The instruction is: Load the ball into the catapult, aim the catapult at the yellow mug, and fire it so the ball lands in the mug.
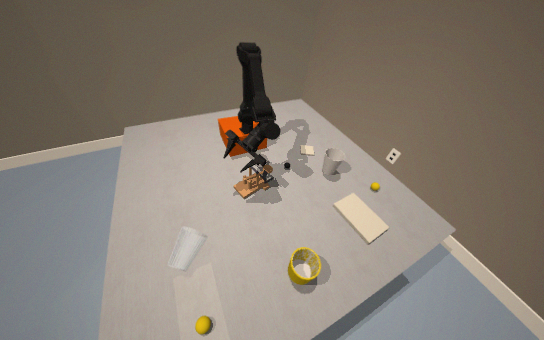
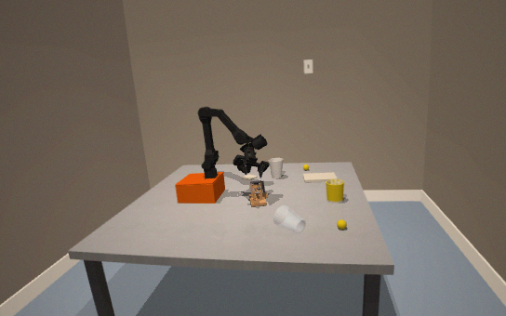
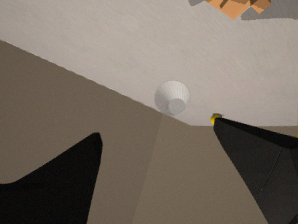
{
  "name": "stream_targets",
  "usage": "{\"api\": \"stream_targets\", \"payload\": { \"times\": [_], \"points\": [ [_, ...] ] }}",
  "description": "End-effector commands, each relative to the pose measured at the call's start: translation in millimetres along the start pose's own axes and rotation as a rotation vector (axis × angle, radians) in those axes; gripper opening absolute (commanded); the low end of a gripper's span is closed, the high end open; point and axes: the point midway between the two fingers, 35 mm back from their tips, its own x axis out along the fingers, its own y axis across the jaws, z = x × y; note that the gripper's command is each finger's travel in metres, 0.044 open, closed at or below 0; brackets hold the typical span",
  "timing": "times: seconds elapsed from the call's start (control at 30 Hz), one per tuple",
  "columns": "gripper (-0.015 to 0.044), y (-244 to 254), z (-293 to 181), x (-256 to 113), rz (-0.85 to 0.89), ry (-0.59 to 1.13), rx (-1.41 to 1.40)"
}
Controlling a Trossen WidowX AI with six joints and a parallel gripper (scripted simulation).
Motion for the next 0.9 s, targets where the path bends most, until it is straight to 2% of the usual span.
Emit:
{"api": "stream_targets", "payload": {
  "times": [0.0,0.03,0.87],
  "points": [
    [0.0426,-0.1,0.0,0.1,-0.001,-0.001,0.005],
    [0.0440,-0.4,0.1,0.3,-0.002,-0.005,0.019],
    [0.0440,-11.6,5.7,10.3,-0.012,-0.210,0.755]
  ]
}}
